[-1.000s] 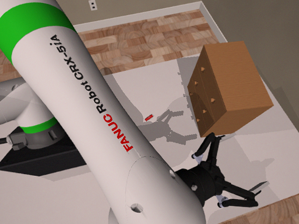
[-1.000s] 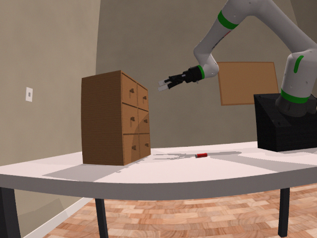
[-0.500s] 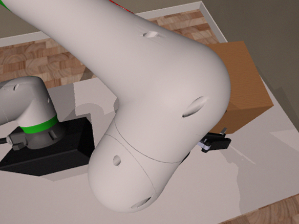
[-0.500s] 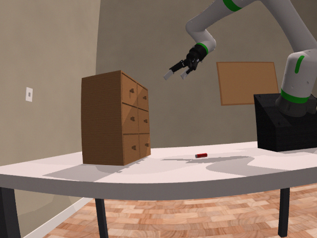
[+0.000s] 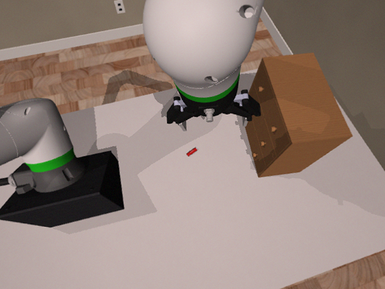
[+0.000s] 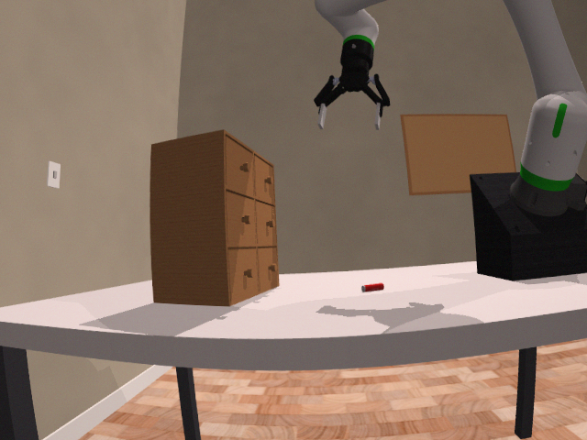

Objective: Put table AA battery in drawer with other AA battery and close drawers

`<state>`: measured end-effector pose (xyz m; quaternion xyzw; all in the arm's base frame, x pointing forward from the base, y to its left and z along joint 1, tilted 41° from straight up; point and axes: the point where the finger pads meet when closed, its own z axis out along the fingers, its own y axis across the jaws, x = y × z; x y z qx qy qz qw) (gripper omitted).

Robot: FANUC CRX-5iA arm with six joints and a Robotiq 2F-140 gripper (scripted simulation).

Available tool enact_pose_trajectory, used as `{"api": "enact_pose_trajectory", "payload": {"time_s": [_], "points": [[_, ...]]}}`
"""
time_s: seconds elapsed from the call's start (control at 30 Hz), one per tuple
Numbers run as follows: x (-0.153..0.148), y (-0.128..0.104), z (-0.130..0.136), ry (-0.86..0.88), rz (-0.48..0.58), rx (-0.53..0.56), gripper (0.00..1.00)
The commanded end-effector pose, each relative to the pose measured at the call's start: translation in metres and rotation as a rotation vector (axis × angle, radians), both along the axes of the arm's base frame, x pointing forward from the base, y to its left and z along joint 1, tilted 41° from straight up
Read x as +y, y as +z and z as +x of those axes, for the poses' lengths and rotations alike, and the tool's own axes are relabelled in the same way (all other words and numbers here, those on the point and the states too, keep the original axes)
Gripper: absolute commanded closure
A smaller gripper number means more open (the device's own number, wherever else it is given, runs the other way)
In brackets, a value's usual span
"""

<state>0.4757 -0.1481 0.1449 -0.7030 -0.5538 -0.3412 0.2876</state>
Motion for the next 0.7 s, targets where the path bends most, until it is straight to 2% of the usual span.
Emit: {"api": "enact_pose_trajectory", "payload": {"time_s": [0.0,0.1,0.67], "points": [[0.0175,0.023,-0.0228,0.227,-0.158,-0.035,0.0],[0.0188,0.0247,-0.0245,0.317,-0.22,-0.048,0.0],[0.019,0.0245,-0.0244,0.311,-0.22,-0.042,0.0]]}}
